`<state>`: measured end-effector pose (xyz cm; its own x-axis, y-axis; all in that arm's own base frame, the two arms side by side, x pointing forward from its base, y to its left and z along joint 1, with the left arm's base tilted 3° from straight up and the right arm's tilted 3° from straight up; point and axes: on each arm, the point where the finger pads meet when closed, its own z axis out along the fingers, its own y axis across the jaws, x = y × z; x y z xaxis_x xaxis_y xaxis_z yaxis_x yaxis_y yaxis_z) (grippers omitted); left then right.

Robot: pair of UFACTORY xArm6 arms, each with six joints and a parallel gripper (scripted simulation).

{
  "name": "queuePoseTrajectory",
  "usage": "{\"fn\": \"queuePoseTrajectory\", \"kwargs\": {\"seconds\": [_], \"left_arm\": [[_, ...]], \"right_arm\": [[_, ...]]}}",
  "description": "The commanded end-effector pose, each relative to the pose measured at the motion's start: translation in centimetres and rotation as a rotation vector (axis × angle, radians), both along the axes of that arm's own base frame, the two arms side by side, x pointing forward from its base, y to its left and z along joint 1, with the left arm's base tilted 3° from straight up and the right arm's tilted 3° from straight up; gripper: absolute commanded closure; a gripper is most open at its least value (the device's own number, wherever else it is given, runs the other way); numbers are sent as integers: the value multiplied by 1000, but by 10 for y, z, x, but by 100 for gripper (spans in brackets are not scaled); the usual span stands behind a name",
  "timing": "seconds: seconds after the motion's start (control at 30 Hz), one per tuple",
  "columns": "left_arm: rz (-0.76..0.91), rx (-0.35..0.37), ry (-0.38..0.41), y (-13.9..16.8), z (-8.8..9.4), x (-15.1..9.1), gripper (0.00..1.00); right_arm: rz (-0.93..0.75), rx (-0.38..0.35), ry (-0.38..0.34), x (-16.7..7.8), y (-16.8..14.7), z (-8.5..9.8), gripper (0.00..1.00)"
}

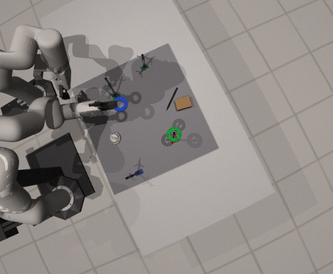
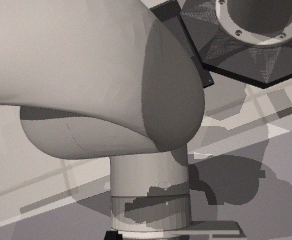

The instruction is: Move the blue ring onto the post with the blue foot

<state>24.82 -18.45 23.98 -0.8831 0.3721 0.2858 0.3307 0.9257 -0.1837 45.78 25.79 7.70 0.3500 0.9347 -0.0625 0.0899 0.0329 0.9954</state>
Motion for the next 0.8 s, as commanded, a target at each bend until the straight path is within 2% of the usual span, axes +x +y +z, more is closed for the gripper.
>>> {"fn": "queuePoseTrajectory", "kwargs": {"seconds": [0.0, 0.37, 0.6, 0.77], "left_arm": [[0, -1, -2, 0, 1, 1, 0], [0, -1, -2, 0, 1, 1, 0], [0, -1, -2, 0, 1, 1, 0], [0, -1, -2, 0, 1, 1, 0]], "right_arm": [[-56, 16, -10, -3, -24, 0, 100], [-229, 44, -50, -20, -97, -2, 100], [-277, 49, -65, -26, -117, -1, 100], [-343, 53, -86, -36, -144, 0, 100]]}}
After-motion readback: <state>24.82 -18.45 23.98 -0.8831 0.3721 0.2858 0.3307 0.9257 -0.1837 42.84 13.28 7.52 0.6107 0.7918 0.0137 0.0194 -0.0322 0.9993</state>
